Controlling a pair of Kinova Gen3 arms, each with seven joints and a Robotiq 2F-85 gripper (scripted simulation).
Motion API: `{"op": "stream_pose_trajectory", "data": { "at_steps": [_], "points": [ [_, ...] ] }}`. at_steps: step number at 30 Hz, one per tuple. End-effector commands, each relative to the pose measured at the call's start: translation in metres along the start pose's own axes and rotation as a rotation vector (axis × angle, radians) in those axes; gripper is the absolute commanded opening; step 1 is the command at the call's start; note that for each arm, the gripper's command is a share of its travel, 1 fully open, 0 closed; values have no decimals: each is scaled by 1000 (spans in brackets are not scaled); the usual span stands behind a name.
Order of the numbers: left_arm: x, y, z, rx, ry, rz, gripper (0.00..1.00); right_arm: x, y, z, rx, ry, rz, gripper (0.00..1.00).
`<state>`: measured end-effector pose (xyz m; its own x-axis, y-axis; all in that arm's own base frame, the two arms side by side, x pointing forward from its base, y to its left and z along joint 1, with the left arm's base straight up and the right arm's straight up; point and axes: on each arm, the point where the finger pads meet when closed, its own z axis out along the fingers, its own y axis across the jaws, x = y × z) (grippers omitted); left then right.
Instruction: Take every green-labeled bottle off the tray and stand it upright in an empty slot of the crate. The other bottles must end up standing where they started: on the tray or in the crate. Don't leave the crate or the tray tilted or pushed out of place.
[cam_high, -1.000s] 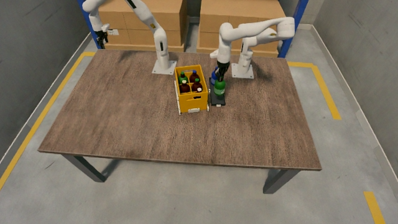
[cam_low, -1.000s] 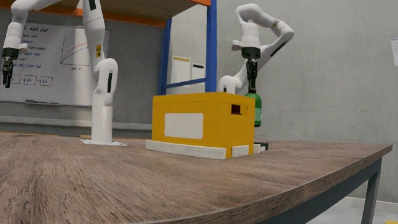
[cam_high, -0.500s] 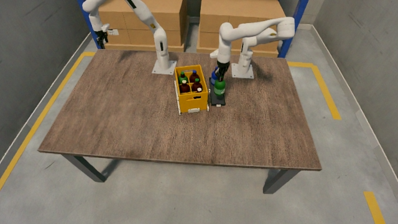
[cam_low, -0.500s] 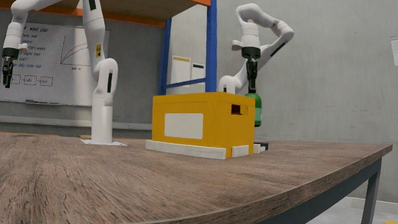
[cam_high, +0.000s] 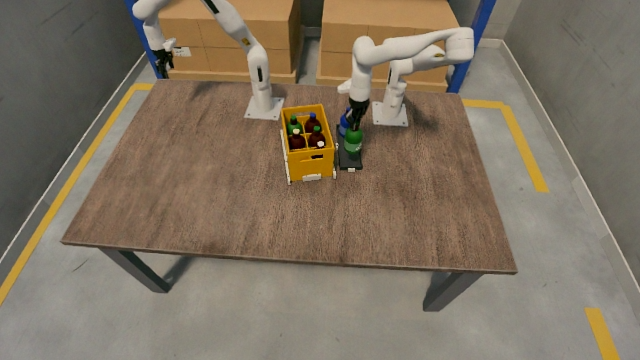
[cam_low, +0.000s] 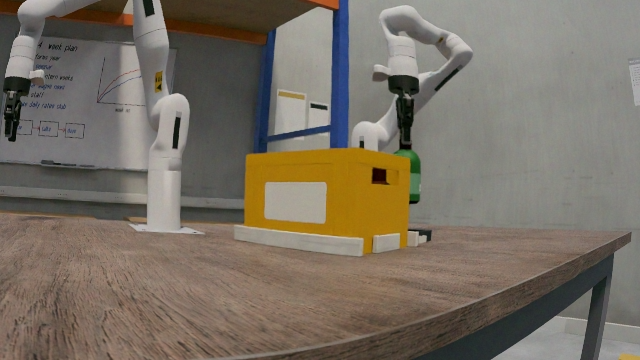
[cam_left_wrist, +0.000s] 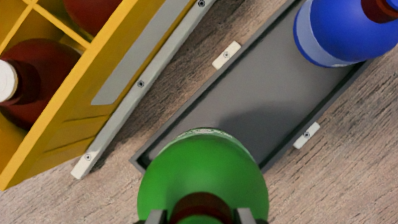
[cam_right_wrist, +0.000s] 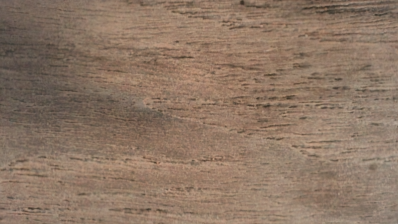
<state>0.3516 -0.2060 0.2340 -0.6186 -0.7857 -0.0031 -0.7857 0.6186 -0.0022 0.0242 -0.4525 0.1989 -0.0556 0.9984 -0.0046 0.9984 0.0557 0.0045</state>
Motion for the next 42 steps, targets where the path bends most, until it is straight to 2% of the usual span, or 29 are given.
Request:
{"op": "stream_pose_trajectory", "data": {
  "at_steps": [1, 26, 42],
  "points": [
    [0, 1, -4, 1, -1, 2, 361, 3, -2, -1, 5, 5, 7, 1000],
    [0, 0, -9, 1, -1, 1, 361, 3, -2, -1, 5, 5, 7, 1000],
    [-1, 1, -25, 1, -1, 1, 361, 3, -2, -1, 5, 5, 7, 1000]
  ]
}}
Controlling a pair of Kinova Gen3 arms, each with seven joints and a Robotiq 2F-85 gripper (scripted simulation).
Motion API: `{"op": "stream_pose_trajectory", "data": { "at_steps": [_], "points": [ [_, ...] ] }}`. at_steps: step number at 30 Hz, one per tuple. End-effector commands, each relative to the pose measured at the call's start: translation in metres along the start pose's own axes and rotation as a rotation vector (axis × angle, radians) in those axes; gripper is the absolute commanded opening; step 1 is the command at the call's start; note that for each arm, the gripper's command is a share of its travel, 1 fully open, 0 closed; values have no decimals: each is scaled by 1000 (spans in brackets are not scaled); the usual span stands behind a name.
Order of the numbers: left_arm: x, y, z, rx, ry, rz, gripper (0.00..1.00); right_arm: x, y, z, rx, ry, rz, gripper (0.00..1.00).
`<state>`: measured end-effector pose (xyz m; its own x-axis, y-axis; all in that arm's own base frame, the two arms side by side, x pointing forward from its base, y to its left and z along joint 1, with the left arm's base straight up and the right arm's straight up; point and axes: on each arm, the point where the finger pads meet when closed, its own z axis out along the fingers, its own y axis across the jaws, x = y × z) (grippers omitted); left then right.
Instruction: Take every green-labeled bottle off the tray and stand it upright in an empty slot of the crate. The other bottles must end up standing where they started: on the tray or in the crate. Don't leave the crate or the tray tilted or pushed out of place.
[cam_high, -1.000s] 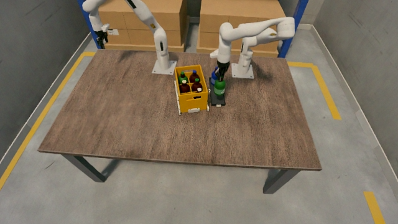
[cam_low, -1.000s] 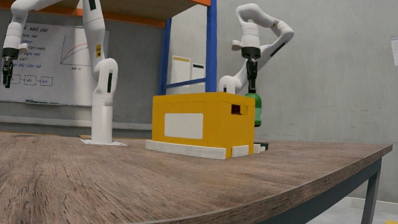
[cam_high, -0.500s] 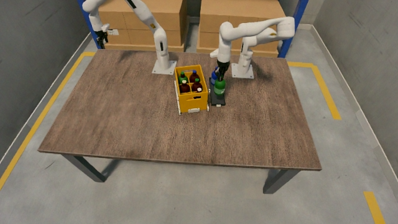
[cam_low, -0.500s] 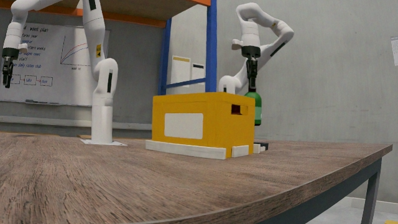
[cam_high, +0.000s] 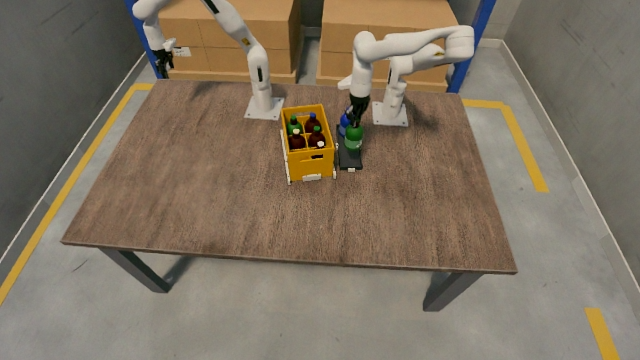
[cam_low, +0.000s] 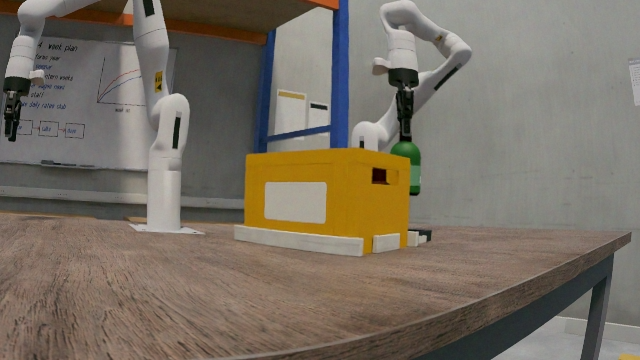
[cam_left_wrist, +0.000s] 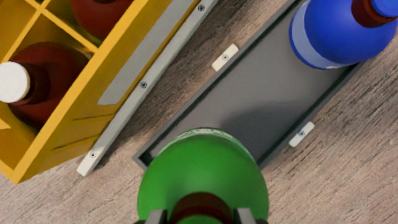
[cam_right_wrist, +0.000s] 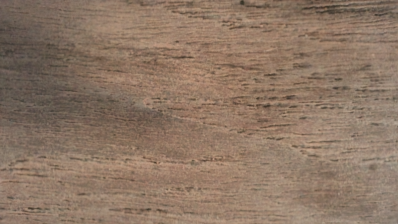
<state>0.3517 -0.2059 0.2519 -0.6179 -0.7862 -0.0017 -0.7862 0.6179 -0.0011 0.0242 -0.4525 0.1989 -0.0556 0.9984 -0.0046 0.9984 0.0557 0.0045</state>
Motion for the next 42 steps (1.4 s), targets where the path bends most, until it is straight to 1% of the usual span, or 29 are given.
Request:
{"op": "stream_pose_trajectory", "data": {
  "at_steps": [1, 16, 42],
  "points": [
    [0, 1, -7, 2, -2, 2, 361, 3, -2, -1, 5, 5, 7, 1000],
    [-1, 1, -22, 2, -2, 2, 361, 3, -2, -1, 5, 5, 7, 1000],
    [-1, 1, -26, 1, -3, 2, 361, 3, -2, -1, 5, 5, 7, 1000]
  ]
}}
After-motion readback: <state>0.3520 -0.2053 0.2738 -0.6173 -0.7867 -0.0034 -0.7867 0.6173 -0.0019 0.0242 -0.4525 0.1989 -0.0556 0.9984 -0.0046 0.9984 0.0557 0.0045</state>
